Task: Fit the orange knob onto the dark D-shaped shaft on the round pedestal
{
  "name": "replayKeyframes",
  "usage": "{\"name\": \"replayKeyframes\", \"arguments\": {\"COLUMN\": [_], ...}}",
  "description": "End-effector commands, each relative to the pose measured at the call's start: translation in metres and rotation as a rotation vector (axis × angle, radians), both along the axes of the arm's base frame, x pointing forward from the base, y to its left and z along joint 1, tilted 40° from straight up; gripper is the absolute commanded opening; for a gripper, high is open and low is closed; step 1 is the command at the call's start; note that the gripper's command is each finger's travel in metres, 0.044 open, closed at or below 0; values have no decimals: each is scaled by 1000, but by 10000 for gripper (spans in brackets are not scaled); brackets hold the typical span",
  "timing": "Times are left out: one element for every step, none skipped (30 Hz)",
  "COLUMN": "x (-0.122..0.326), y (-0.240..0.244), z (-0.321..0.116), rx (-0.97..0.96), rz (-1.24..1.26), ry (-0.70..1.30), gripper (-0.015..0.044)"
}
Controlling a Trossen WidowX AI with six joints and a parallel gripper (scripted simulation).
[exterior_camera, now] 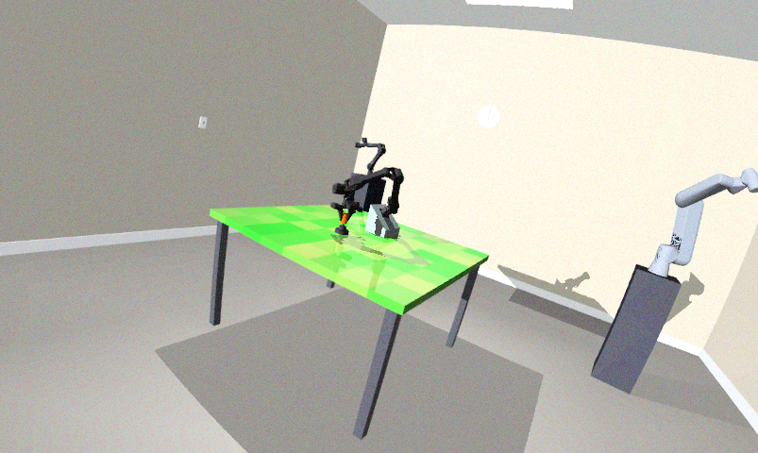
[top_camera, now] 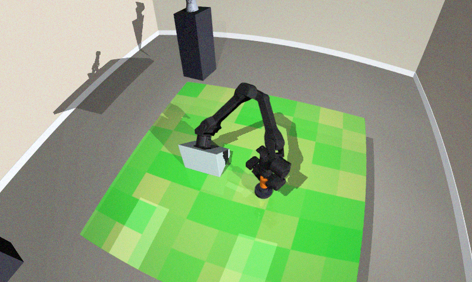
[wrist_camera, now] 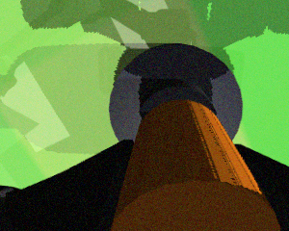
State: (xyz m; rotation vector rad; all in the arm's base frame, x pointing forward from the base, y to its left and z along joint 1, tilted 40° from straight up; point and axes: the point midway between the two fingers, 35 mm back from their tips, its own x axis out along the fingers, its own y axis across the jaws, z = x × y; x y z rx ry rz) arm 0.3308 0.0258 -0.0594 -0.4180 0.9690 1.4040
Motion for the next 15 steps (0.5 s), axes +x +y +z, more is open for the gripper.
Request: {"name": "replayKeyframes", "arguments": {"x": [0, 0, 0, 0, 0, 0, 0, 0, 0, 0, 0, 0, 0, 0, 0], "y": [1, 1, 1, 1, 1, 1, 1, 1, 1, 1, 1, 0, -1, -1, -2], "z": [0, 0, 0, 0, 0, 0, -1, -1, -1, -1, -1, 0, 2, 2, 3], "rx": [3, 3, 3, 3, 3, 3, 3, 3, 3, 3, 3, 3, 3, 3, 3], "rz": [3, 3, 3, 3, 3, 3, 3, 3, 3, 3, 3, 3, 3, 3, 3], "ry": [-5, -5, -5, -5, -5, -5, -5, -5, -5, -5, -5, -5, -5, -5, -5], "gripper": [0, 0, 0, 0, 0, 0, 0, 0, 0, 0, 0, 0, 0, 0, 0]}}
